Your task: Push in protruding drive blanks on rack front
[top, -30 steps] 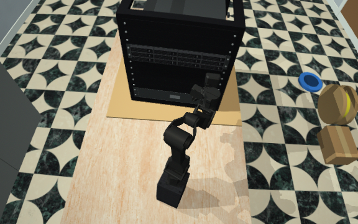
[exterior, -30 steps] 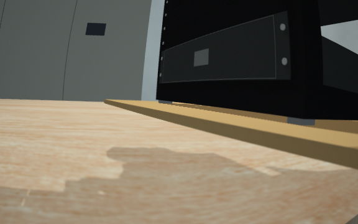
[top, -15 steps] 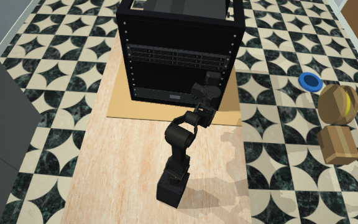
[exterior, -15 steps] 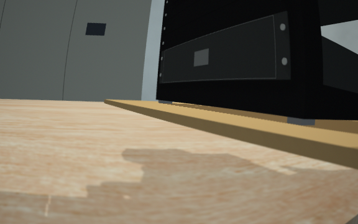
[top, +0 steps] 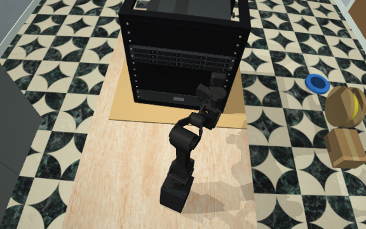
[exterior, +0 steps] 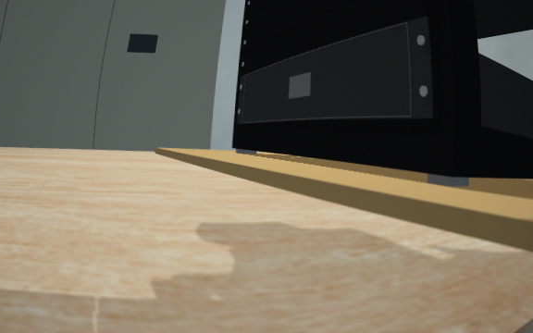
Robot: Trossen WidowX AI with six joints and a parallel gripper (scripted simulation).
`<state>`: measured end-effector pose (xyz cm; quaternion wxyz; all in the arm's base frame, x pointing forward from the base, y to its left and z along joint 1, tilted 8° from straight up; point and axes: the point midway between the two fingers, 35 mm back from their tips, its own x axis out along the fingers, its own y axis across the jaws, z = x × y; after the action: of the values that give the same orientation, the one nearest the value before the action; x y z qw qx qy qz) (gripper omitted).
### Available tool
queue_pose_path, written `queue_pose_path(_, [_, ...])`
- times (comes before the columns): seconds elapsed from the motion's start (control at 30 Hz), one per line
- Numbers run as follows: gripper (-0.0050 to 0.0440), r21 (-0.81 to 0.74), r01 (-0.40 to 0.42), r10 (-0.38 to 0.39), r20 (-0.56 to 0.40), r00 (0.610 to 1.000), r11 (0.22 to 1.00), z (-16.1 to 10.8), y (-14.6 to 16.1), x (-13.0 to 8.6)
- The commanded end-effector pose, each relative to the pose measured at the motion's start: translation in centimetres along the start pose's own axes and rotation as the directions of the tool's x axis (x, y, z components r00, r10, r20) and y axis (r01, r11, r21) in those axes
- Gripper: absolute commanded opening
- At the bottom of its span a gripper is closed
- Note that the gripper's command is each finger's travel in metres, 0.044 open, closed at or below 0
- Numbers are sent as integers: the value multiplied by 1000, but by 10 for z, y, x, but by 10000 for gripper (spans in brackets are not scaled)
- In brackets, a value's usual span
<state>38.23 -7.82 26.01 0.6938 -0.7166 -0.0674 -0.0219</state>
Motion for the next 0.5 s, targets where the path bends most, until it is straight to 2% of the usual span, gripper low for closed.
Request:
queue_pose_path(0.0, [-50, -5, 13, -13, -3, 1000, 1000, -1, -6, 3])
queue_pose_path(0.47, [-50, -5, 13, -13, -3, 1000, 1000, -1, -6, 13])
